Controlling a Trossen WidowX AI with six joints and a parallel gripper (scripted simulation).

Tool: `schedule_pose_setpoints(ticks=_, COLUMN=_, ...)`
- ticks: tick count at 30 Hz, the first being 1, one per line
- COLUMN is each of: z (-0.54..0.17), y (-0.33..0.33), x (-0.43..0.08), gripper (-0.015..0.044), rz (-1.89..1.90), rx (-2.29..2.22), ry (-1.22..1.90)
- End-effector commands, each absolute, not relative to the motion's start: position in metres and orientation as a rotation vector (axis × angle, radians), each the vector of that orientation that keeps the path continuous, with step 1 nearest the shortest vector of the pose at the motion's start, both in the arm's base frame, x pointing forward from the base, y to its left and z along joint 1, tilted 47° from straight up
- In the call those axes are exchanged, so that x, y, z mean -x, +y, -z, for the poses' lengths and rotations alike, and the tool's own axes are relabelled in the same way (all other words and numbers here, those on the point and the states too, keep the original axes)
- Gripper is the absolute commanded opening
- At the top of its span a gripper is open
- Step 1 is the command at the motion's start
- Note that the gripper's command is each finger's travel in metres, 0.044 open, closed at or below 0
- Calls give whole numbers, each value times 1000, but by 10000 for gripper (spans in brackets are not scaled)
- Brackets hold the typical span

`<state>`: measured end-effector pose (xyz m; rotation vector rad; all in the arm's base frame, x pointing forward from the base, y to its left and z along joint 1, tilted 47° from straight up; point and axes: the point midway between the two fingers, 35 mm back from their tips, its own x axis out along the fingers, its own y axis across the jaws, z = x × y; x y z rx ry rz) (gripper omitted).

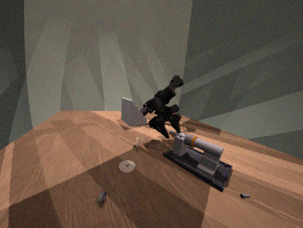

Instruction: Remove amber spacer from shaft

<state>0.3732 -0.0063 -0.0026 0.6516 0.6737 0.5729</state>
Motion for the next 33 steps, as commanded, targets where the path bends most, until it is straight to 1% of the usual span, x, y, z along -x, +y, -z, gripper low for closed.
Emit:
schedule_pose_setpoints(ticks=1, z=3, y=-7, x=-374, gripper=440, rz=-567, rx=-652, ry=675)
schedule_pose_setpoints(ticks=20, z=4, y=-6, x=-374, gripper=440, rz=-567, rx=-652, ry=675)
schedule_pose_setpoints(ticks=33, z=10, y=5, x=-385, gripper=440, rz=-568, rx=-653, ry=675)
